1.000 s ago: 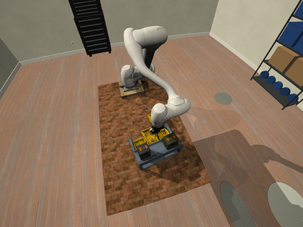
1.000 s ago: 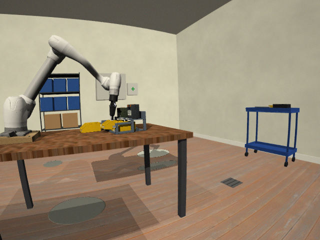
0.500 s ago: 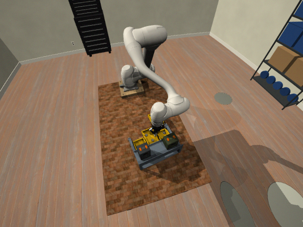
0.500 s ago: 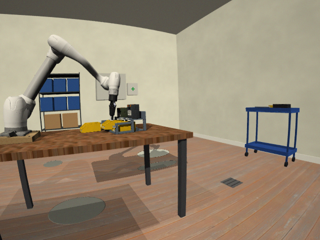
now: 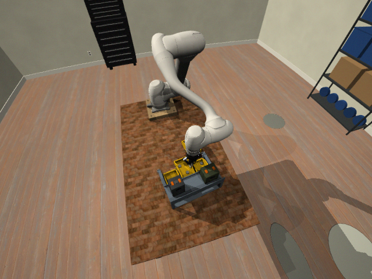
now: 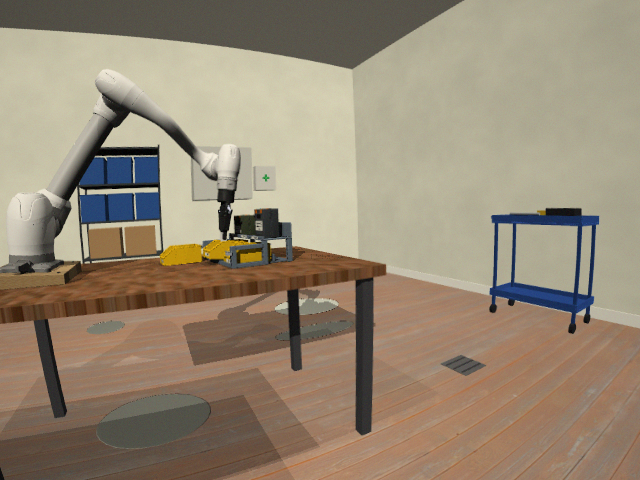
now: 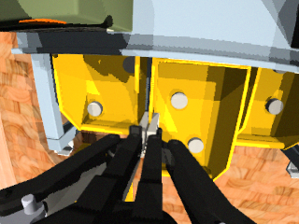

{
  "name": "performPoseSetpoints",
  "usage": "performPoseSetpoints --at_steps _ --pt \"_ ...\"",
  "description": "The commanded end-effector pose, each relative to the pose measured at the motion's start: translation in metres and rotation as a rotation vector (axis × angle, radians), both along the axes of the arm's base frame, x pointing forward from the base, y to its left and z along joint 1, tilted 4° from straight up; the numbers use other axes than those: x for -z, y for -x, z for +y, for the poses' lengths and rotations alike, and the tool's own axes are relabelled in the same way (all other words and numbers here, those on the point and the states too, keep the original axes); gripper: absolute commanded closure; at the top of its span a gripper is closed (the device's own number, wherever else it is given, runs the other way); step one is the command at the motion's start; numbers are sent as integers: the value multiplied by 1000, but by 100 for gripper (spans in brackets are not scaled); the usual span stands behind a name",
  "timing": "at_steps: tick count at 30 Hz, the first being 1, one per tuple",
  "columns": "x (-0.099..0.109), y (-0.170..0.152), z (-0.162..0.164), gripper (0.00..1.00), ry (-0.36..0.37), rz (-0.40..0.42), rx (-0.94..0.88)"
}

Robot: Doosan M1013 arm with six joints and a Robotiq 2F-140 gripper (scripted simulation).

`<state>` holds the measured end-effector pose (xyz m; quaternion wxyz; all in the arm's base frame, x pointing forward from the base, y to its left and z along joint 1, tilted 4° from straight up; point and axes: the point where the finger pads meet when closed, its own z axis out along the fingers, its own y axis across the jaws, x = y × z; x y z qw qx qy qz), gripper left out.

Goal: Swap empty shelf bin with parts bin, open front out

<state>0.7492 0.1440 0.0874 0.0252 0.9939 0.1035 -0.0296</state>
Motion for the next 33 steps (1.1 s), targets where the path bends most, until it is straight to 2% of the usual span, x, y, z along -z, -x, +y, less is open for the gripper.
performPoseSetpoints --at_steps 1,33 --pt "1 2 -1 90 -4 1 1" --pt "3 6 -2 90 -1 -8 1"
